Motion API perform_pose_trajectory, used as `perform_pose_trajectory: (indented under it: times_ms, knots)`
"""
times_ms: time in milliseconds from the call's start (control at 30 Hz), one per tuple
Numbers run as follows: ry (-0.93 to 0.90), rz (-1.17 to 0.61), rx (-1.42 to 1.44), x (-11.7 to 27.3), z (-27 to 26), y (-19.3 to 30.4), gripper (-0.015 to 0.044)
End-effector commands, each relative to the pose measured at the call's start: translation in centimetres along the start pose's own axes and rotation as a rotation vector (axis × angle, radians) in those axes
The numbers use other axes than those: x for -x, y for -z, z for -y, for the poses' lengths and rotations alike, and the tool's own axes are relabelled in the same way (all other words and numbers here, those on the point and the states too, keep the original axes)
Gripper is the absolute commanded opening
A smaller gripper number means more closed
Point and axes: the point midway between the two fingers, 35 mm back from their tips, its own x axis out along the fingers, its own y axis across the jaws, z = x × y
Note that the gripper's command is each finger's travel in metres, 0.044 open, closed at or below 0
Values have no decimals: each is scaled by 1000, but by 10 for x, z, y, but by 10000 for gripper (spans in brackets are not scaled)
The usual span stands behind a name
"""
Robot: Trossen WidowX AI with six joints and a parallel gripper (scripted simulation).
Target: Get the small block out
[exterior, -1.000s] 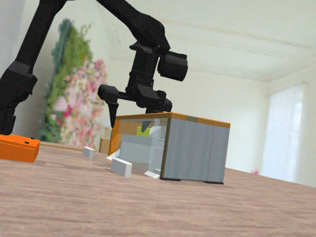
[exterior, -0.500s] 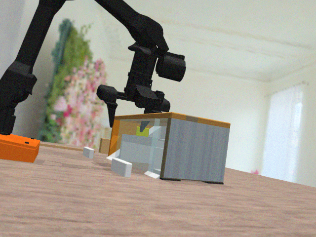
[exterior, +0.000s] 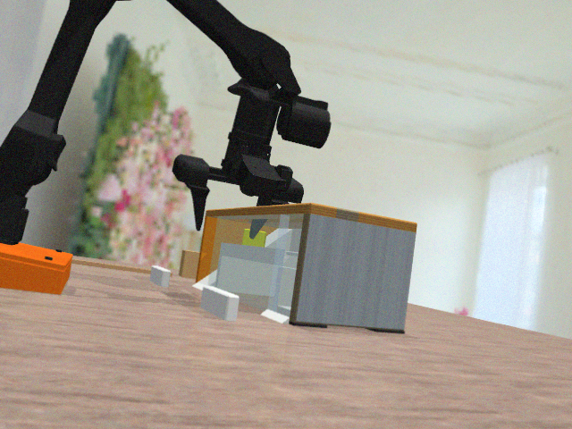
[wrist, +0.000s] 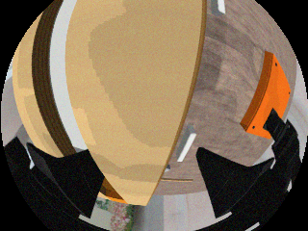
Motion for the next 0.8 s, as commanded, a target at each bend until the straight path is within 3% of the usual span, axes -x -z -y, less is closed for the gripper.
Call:
perform_pose_trajectory:
  times_ms: [0,767]
  knots:
    - [-1,0,0,-3,0,8,400]
    - [-1,-5,-1,-20,0,55,400]
